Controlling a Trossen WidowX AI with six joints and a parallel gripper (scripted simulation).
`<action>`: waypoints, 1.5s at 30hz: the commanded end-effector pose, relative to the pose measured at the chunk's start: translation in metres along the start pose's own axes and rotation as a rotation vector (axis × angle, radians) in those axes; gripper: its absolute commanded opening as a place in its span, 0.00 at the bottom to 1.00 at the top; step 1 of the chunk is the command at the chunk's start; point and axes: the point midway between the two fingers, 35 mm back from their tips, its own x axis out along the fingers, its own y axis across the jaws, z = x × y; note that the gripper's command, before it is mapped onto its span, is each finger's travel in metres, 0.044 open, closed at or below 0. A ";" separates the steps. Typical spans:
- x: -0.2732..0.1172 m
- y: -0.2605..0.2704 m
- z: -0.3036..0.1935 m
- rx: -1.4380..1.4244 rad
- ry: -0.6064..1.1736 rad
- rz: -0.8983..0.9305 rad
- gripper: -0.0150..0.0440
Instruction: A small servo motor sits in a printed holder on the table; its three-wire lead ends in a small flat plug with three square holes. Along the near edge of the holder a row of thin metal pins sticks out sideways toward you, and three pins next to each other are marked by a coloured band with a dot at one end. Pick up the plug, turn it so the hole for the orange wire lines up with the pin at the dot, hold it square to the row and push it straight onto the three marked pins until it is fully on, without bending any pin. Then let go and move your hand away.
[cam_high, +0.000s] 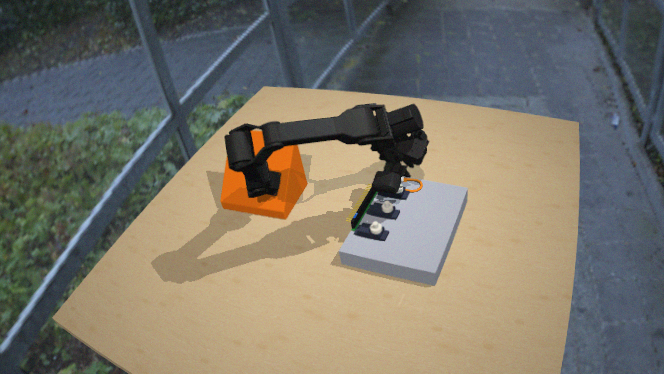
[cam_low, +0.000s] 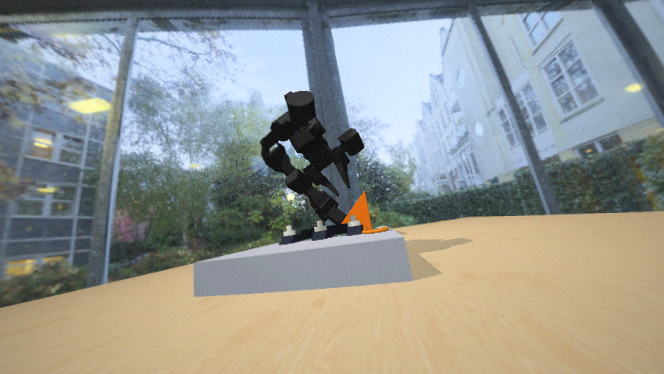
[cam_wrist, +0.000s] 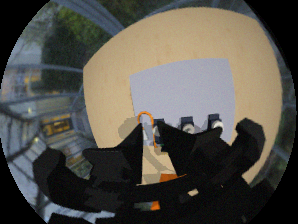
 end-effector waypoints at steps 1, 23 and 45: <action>0.013 0.014 -0.012 -0.054 0.070 -0.075 0.45; 0.069 0.042 -0.068 -0.305 0.277 -0.397 0.45; 0.089 0.032 -0.073 -0.305 0.276 -0.398 0.32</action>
